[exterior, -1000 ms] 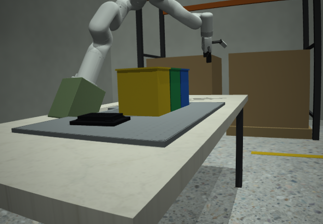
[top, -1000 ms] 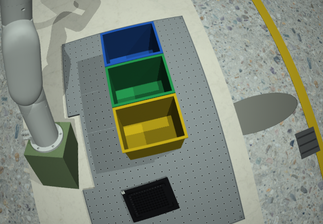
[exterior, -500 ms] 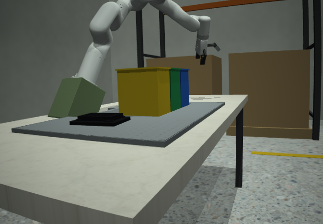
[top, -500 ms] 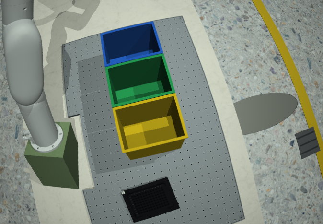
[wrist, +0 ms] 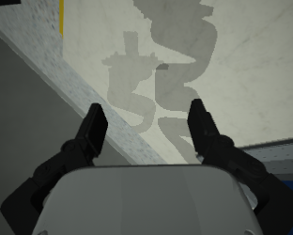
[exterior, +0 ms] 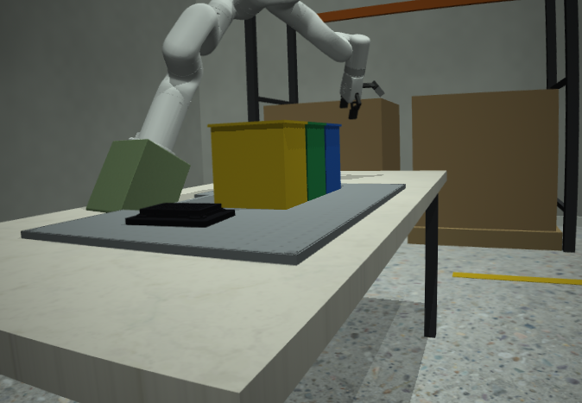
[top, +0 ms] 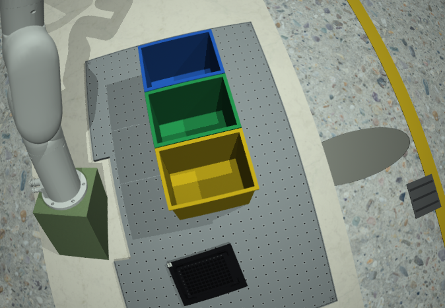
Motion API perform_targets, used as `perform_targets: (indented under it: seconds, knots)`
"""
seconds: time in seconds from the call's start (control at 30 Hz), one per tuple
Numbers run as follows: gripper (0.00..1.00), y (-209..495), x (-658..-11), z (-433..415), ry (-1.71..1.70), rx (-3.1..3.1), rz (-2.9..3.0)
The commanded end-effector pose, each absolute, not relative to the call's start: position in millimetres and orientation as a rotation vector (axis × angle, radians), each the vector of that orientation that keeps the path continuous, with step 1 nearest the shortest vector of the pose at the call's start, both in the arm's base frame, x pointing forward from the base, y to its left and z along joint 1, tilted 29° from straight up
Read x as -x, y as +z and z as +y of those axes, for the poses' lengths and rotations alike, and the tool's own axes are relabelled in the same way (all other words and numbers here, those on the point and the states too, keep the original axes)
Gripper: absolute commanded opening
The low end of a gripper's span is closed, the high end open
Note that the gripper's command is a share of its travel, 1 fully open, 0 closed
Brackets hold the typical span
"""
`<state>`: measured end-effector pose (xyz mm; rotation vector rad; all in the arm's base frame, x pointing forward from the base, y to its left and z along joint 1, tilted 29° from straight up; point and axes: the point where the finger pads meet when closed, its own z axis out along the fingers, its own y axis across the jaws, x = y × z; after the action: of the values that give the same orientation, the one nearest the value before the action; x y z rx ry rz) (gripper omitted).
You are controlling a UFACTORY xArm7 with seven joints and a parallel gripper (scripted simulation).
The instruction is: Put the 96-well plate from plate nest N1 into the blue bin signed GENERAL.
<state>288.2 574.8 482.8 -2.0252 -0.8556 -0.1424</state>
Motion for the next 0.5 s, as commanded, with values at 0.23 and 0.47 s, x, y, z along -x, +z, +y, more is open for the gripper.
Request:
perform_targets:
  seconds: [0.23,0.47]
  knots:
    - [1.00,486.2,-234.3,593.4,-0.113,1.970,-0.979]
    - [1.00,486.6,-210.6,601.5,-0.113,1.969,-0.979]
